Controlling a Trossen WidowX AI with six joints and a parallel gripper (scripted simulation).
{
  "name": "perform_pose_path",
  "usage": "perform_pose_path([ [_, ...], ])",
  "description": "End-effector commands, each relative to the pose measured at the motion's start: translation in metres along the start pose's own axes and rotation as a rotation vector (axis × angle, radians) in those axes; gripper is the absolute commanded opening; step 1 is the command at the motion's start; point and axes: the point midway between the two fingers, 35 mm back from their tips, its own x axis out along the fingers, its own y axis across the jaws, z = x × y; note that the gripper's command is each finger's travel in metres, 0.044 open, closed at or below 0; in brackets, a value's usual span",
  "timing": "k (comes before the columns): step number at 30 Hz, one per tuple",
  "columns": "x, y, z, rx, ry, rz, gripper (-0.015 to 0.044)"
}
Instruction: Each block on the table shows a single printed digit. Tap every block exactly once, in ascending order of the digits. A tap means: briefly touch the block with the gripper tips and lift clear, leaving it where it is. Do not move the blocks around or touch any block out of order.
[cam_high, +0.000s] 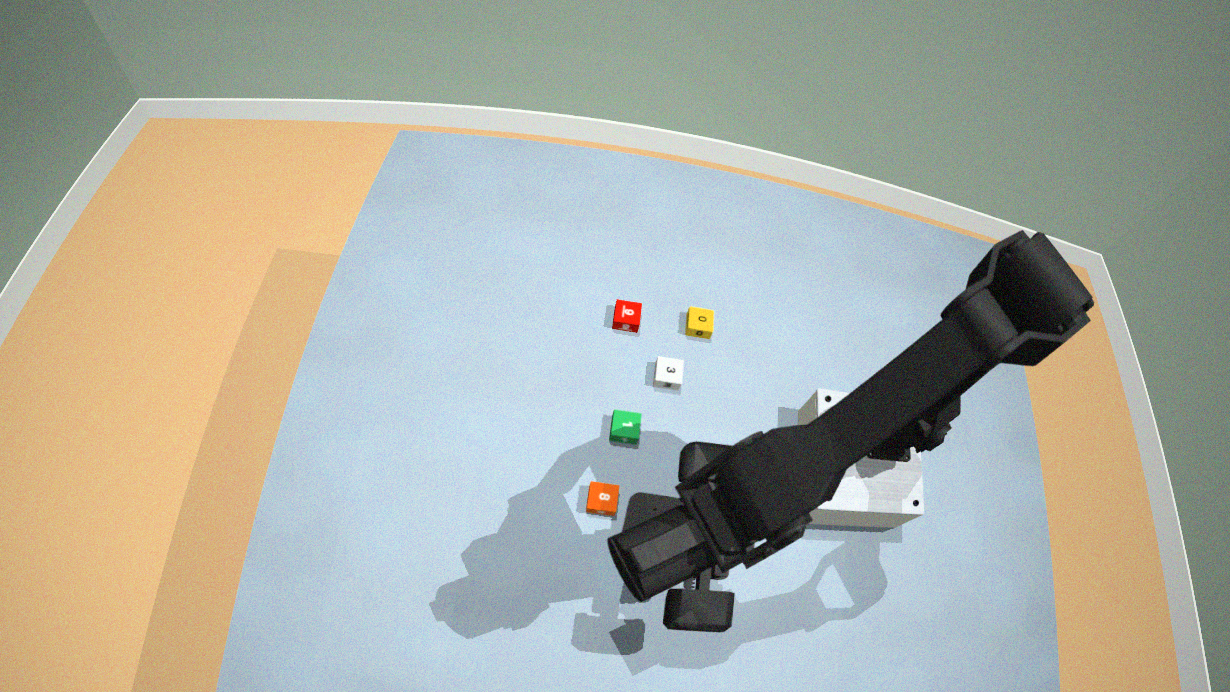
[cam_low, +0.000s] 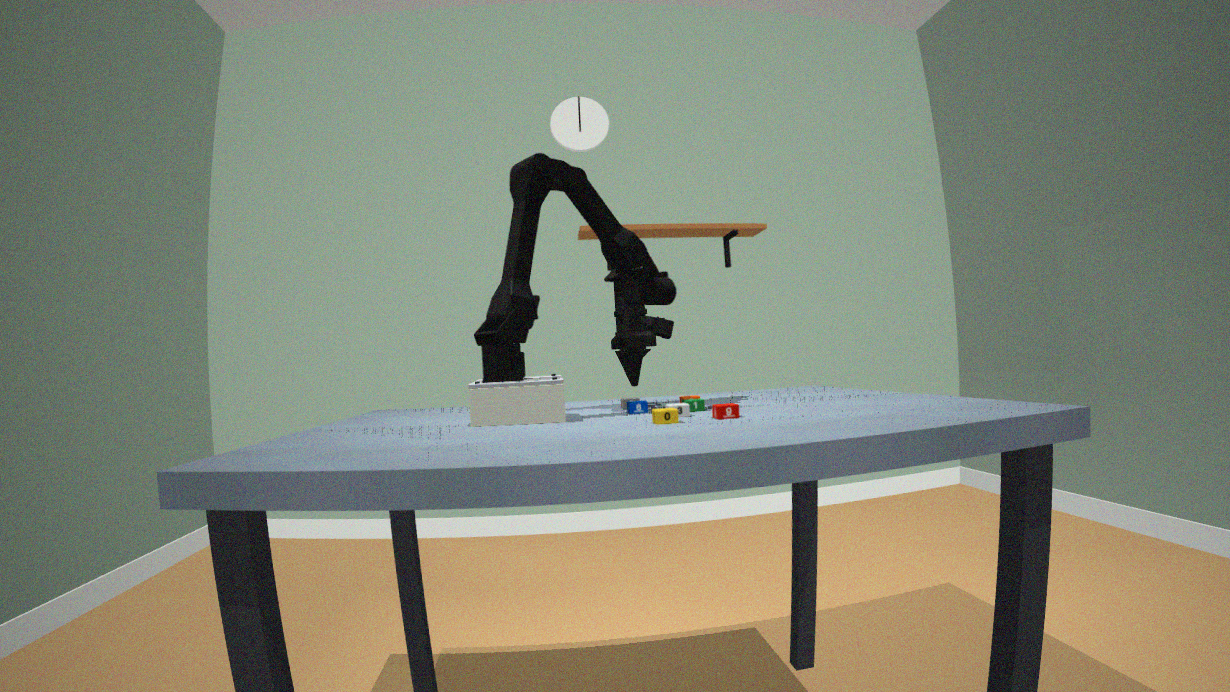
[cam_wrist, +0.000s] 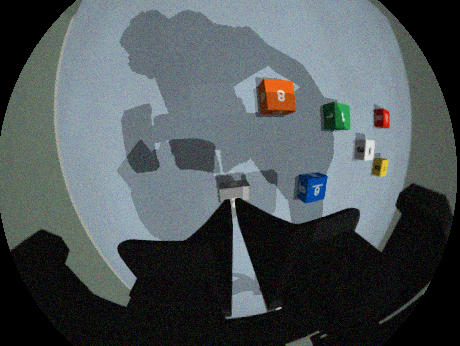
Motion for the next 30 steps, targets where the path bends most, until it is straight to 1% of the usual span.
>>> perform_pose_path([
  [1, 0.011, -0.001, -0.002, 0.004, 0.01, -0.005, 0.002],
  [11, 0.026, -0.002, -0.003, 0.004, 0.01, -0.005, 0.002],
  [19, 0.027, -0.002, -0.003, 0.004, 0.01, -0.005, 0.002],
  [22, 0.001, -0.001, -0.002, 0.004, 0.009, -0.005, 0.002],
  [28, -0.006, -0.001, -0.002, 0.004, 0.009, -0.004, 0.002],
  [30, -0.027, 0.001, 0.0, 0.002, 0.005, 0.002, 0.002],
])
